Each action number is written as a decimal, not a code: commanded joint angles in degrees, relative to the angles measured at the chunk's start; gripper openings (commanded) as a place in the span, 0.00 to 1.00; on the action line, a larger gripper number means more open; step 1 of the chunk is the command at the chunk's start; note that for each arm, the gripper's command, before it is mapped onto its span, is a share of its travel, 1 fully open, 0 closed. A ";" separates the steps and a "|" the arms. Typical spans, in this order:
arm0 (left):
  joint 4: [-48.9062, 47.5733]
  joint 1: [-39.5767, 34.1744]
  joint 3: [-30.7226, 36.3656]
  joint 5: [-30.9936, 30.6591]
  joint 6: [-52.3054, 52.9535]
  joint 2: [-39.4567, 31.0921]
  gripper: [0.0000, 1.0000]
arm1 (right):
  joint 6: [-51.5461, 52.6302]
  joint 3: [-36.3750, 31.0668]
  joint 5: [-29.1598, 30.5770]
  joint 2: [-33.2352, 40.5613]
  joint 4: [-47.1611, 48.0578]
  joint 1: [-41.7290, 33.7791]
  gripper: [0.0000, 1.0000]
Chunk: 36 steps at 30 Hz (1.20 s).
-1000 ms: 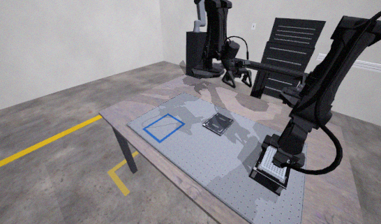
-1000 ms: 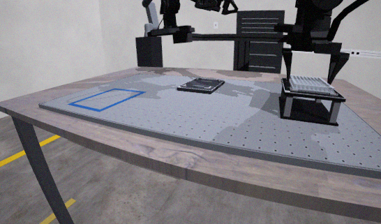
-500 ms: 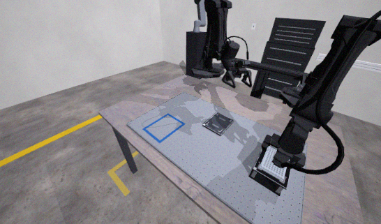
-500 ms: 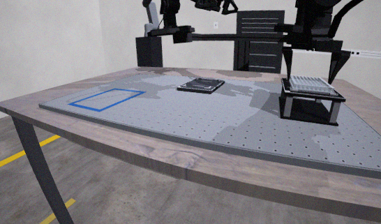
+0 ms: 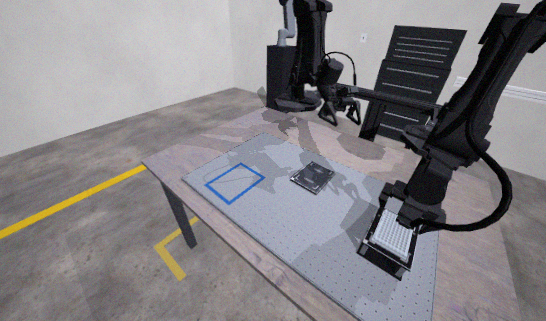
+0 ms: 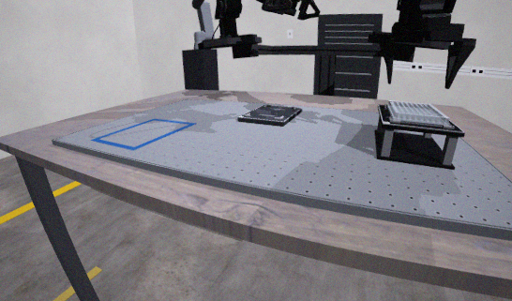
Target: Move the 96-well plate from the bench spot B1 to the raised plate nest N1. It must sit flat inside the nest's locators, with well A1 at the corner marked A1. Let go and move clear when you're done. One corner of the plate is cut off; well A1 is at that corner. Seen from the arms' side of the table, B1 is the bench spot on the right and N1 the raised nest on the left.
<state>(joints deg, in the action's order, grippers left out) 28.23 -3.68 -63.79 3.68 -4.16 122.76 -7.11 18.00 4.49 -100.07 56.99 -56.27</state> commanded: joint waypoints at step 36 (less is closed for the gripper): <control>-32.55 0.34 31.71 -3.50 -1.21 -26.63 1.00 | -0.05 -0.05 0.13 1.29 1.54 -0.30 1.00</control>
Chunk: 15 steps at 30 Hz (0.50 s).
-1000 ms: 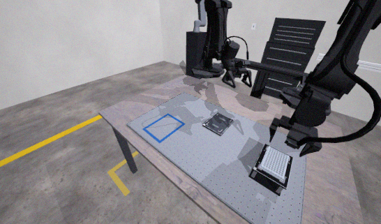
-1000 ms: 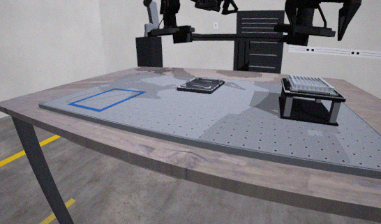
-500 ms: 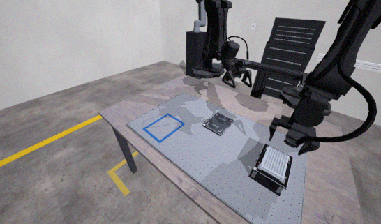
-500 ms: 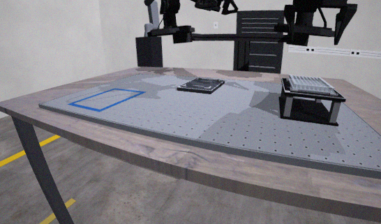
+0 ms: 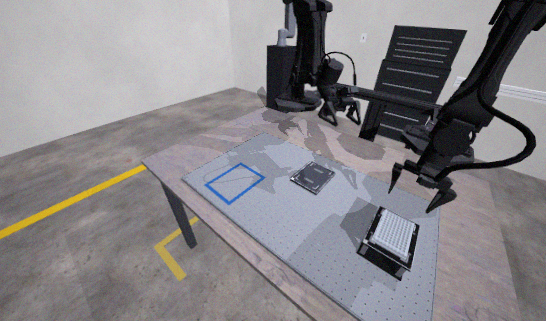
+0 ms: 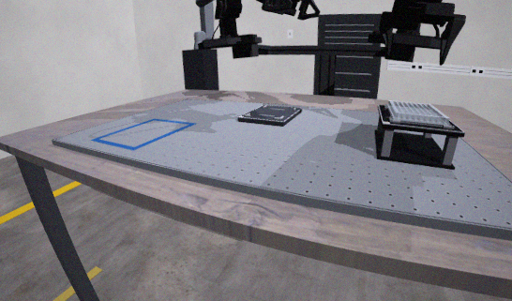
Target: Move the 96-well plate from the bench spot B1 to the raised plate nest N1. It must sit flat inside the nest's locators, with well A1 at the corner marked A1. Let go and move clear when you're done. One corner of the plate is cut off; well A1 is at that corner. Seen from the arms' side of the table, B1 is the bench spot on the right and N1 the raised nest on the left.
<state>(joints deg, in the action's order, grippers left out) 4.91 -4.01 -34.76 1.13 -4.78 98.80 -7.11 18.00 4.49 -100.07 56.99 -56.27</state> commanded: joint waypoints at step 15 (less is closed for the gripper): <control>-16.17 0.69 9.05 -1.05 -0.74 -3.10 1.00 | -0.05 -0.05 0.13 1.29 1.54 -0.30 1.00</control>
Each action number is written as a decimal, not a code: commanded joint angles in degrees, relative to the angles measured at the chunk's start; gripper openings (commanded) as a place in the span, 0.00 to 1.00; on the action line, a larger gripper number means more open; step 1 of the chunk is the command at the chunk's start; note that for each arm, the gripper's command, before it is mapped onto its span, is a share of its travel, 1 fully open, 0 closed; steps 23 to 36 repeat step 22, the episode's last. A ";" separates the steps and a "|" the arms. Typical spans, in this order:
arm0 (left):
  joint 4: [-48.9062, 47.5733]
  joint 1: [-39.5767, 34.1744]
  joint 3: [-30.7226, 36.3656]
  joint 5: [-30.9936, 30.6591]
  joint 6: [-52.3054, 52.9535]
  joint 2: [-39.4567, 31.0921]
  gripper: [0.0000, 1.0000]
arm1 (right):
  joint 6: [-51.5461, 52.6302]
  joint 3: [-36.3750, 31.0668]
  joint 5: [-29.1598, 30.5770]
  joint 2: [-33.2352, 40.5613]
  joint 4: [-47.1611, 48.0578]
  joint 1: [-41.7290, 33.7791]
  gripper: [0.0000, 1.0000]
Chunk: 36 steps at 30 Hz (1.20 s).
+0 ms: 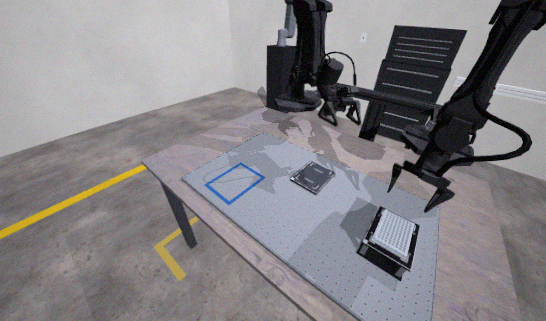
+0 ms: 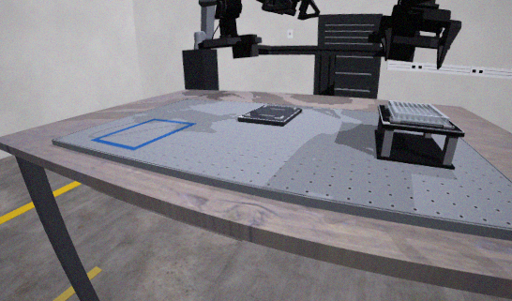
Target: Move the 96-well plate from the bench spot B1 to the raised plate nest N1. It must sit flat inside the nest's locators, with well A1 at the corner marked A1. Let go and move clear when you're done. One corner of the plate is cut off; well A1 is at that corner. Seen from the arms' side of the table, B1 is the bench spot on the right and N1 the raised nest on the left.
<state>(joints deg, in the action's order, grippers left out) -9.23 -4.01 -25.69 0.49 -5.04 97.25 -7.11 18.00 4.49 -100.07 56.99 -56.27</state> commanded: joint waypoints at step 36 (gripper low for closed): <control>-2.12 0.33 -0.24 -0.11 -0.15 -0.98 1.00 | -0.05 -0.05 0.13 1.29 1.54 -0.30 1.00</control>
